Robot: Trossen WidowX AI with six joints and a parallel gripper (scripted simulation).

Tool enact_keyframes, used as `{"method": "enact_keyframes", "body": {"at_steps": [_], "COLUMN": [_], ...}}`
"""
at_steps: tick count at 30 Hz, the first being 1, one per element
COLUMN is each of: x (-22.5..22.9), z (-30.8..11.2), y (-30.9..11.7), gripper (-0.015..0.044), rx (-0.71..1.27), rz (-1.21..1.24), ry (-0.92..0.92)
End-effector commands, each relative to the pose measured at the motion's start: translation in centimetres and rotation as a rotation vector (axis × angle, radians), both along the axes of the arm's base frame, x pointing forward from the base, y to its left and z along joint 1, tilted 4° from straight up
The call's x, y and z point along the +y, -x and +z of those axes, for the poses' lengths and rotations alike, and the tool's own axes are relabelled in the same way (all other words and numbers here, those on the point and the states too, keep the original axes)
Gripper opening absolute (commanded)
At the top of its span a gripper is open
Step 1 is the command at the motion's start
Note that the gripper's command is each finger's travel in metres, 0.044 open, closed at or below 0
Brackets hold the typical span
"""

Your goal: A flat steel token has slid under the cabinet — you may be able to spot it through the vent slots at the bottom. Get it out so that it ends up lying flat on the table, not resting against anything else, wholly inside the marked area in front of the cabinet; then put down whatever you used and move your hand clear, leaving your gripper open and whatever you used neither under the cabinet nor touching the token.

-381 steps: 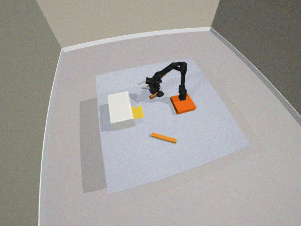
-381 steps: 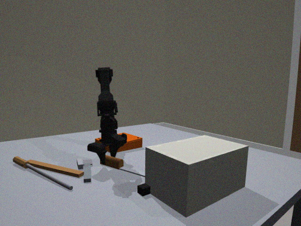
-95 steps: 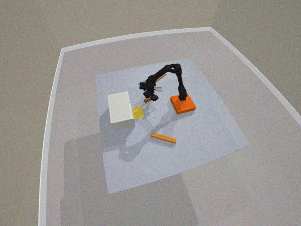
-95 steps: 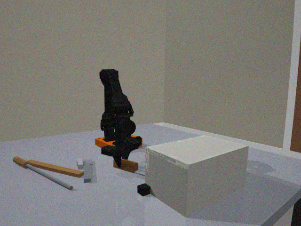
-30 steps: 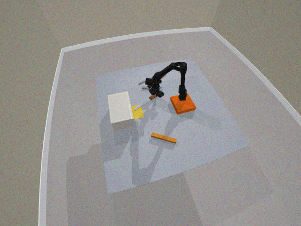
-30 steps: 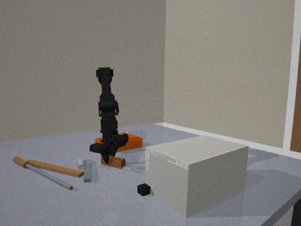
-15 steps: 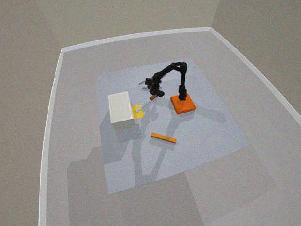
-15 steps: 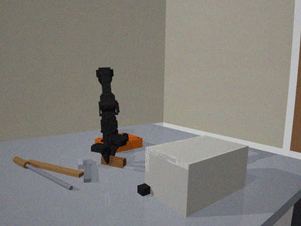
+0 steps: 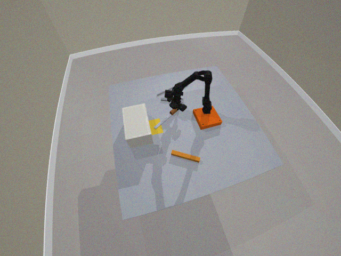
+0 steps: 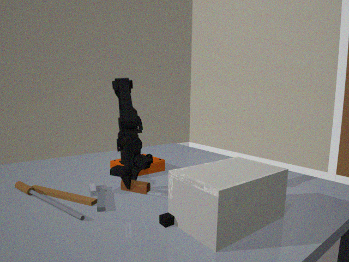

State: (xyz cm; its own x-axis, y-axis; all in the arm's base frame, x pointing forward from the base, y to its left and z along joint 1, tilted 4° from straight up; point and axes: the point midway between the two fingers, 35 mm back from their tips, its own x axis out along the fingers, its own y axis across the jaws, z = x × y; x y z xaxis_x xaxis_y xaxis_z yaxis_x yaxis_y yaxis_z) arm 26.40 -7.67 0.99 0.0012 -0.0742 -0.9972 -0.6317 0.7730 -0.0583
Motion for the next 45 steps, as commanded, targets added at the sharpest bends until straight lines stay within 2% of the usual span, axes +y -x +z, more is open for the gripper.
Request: {"method": "enact_keyframes", "body": {"at_steps": [1, 45], "x": [0.6, 5.3], "z": [0.0, -0.3], "y": [-0.1, -0.3], "gripper": [0.0, 0.0], "rx": [-0.002, -0.002], "rz": [0.003, 0.009], "ry": [-0.002, -0.006]}}
